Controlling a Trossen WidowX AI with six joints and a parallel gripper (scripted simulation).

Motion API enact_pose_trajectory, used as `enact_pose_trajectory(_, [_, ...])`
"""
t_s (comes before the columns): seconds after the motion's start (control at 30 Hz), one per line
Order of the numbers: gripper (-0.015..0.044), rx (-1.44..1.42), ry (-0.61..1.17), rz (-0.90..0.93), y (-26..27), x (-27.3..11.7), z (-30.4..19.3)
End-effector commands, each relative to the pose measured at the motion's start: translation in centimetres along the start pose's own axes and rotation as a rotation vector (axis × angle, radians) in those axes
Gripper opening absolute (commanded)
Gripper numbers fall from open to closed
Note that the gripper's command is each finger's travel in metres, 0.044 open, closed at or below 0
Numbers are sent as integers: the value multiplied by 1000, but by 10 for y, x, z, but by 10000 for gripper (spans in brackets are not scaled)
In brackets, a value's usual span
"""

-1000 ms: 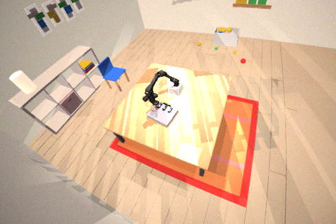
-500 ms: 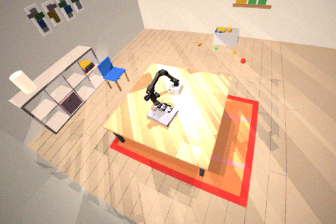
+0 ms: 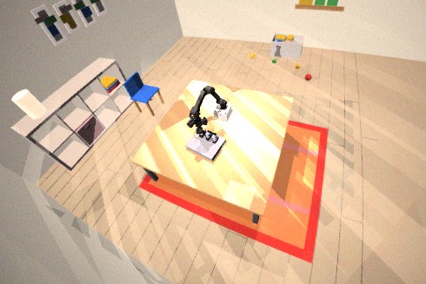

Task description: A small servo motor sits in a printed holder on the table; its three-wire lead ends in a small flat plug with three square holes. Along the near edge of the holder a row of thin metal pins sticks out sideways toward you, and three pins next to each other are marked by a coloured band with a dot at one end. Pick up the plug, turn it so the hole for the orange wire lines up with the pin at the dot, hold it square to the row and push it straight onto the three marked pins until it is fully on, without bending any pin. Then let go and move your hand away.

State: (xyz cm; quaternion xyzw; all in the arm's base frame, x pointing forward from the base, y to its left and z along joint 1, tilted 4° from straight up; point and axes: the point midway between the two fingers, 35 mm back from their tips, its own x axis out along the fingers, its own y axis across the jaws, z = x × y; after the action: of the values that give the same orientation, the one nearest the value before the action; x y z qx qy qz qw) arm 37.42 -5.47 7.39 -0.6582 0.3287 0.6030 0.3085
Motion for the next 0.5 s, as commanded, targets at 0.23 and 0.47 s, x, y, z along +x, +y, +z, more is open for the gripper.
enact_pose_trajectory(0.23, [0, 327, 2, 1, 0, -3, 28])
enact_pose_trajectory(0.47, [0, 535, 0, 1, 2, -3, 45])
